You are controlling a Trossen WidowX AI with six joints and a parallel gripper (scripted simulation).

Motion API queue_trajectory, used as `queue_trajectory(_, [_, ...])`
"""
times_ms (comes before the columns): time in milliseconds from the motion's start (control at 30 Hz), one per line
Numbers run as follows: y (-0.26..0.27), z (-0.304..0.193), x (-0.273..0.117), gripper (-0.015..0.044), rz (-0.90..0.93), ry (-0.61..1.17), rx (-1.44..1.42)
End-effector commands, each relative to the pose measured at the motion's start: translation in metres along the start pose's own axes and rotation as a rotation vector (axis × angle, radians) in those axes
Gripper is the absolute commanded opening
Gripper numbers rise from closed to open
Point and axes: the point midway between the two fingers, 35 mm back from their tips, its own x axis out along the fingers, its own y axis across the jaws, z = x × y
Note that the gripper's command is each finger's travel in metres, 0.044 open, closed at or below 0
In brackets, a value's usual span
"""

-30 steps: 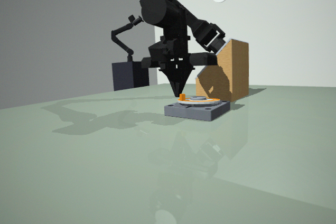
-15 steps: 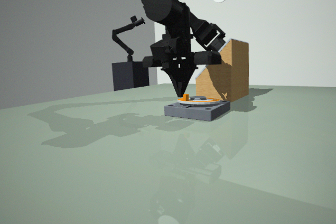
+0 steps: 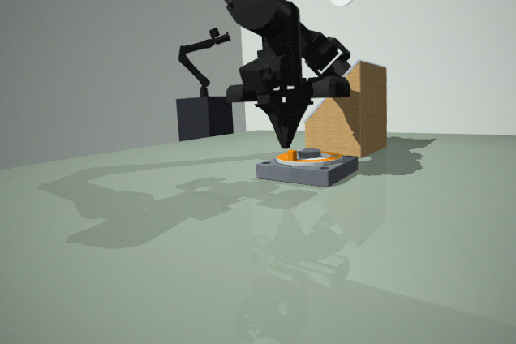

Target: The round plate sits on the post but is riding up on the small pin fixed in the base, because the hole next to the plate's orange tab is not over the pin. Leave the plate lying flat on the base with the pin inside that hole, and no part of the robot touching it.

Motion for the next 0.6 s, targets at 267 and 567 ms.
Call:
queue_trajectory(267, [0.001,0.001,-0.031,0.0,0.003,-0.012,0.001])
queue_trajectory(567, [0.001,0.001,-0.031,0.0,0.003,-0.012,0.001])
